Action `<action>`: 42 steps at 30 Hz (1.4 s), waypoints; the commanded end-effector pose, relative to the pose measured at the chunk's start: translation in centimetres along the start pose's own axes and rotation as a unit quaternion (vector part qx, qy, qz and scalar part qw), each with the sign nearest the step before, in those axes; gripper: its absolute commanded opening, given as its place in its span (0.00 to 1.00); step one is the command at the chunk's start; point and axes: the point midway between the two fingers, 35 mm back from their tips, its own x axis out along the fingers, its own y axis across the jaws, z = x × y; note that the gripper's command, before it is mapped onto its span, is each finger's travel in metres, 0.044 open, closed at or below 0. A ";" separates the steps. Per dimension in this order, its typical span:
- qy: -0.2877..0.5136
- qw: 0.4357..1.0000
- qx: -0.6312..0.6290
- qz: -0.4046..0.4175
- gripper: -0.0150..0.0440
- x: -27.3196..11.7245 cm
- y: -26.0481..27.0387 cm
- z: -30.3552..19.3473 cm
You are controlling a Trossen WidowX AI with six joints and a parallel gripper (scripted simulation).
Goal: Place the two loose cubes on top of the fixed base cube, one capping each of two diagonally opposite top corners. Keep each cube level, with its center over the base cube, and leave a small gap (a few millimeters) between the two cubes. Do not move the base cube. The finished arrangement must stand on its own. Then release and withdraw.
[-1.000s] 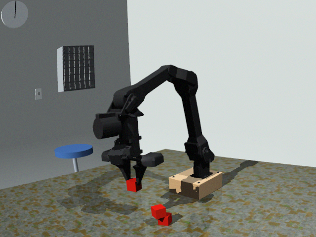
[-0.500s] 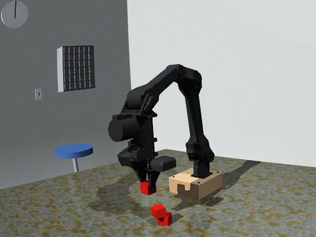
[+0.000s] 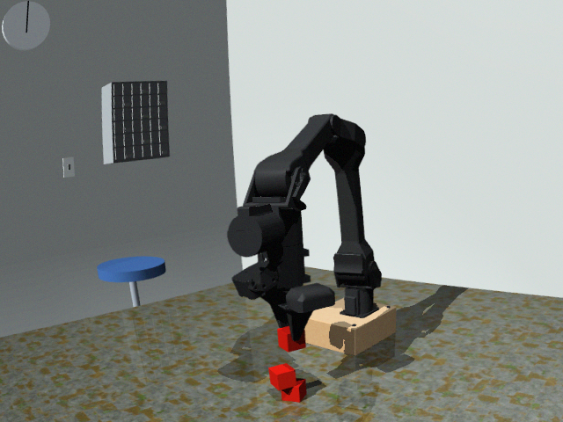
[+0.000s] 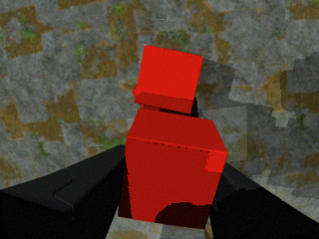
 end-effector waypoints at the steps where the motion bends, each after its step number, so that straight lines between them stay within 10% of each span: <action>1: 0.002 0.999 0.048 -0.001 0.43 0.3 0.8 -1.2; 42: 0.002 0.998 0.056 -0.001 0.43 5.4 0.7 -1.4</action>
